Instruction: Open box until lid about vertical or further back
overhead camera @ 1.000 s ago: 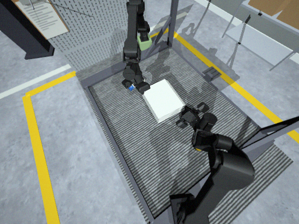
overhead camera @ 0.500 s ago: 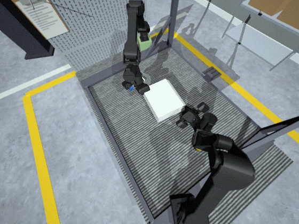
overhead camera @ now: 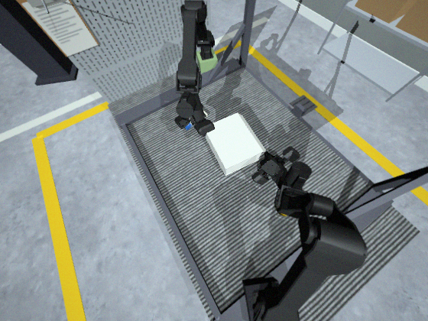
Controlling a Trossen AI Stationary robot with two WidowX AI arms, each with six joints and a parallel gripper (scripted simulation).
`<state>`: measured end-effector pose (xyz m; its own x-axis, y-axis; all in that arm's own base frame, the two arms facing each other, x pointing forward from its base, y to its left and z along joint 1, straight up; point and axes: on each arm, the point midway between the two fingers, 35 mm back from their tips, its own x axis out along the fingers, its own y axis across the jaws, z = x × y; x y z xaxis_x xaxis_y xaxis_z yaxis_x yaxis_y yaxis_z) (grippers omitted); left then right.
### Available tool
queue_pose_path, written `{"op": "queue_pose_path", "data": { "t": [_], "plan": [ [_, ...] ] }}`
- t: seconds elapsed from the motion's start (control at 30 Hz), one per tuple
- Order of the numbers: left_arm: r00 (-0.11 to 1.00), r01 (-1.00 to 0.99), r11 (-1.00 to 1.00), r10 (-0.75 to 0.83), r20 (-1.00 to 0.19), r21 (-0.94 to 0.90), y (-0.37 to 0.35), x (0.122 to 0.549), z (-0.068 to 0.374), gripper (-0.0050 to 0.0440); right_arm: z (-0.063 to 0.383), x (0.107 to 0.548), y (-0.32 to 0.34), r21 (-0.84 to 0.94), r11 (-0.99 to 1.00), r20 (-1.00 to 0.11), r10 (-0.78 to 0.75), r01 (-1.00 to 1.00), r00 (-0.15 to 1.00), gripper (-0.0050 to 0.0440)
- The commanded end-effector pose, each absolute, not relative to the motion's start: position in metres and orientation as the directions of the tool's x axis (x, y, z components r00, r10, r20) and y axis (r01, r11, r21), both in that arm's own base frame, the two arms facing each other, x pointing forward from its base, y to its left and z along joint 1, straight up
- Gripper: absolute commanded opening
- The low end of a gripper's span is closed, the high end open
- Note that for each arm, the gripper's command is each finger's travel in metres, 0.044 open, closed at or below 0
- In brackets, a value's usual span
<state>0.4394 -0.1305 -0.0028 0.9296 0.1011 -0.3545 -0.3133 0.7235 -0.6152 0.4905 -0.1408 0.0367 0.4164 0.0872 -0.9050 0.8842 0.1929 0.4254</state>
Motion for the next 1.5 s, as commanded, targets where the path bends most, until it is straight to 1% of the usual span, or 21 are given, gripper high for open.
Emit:
{"op": "queue_pose_path", "data": {
  "t": [0.0, 0.7, 1.47],
  "plan": [
    [0.942, -0.292, 0.711, 0.098, -0.321, -0.639, -0.130, 0.442, 0.015, 0.0005, 0.046, 0.494, -0.139, 0.441, 0.199, -0.897, 0.084, 0.875, 0.433, -0.0050],
    [0.941, -0.295, 0.712, 0.100, -0.324, -0.637, -0.127, 0.437, 0.026, 0.0005, 0.046, 0.494, -0.139, 0.441, 0.199, -0.897, 0.084, 0.875, 0.433, -0.0050],
    [0.942, -0.293, 0.713, 0.099, -0.322, -0.638, -0.123, 0.433, 0.050, 0.0005, 0.046, 0.494, -0.139, 0.441, 0.199, -0.897, 0.084, 0.875, 0.433, -0.0050]
  ]
}}
